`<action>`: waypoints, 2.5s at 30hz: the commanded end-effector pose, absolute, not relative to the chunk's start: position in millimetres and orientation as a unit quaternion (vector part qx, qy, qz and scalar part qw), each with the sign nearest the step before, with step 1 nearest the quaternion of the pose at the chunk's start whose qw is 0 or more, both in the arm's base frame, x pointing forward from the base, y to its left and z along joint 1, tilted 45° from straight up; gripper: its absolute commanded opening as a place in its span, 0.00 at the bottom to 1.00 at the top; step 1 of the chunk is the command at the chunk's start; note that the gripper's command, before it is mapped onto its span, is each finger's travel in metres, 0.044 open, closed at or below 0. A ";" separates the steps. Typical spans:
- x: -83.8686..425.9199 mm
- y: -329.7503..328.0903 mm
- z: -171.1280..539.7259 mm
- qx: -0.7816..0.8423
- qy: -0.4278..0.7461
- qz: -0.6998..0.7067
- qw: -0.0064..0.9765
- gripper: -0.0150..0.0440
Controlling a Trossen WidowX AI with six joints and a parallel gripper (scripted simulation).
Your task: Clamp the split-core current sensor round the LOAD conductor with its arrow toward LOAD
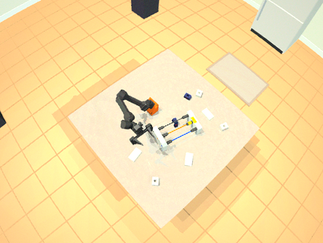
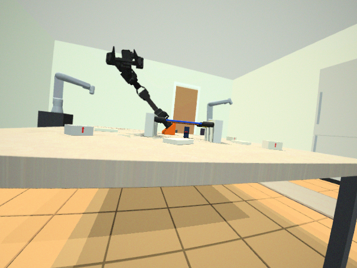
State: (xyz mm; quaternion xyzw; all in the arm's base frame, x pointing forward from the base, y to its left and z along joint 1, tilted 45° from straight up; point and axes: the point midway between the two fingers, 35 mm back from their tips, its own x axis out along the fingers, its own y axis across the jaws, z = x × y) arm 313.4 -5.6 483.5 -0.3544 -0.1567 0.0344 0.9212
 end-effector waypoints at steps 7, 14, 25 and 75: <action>318.0 -0.8 343.0 -0.040 -0.040 0.008 0.998 1.00; 315.7 0.0 322.9 0.000 -0.025 0.000 1.000 1.00; 356.2 27.1 278.2 0.012 0.111 0.004 0.994 1.00; 344.2 207.2 22.0 -0.401 0.555 -0.062 0.726 1.00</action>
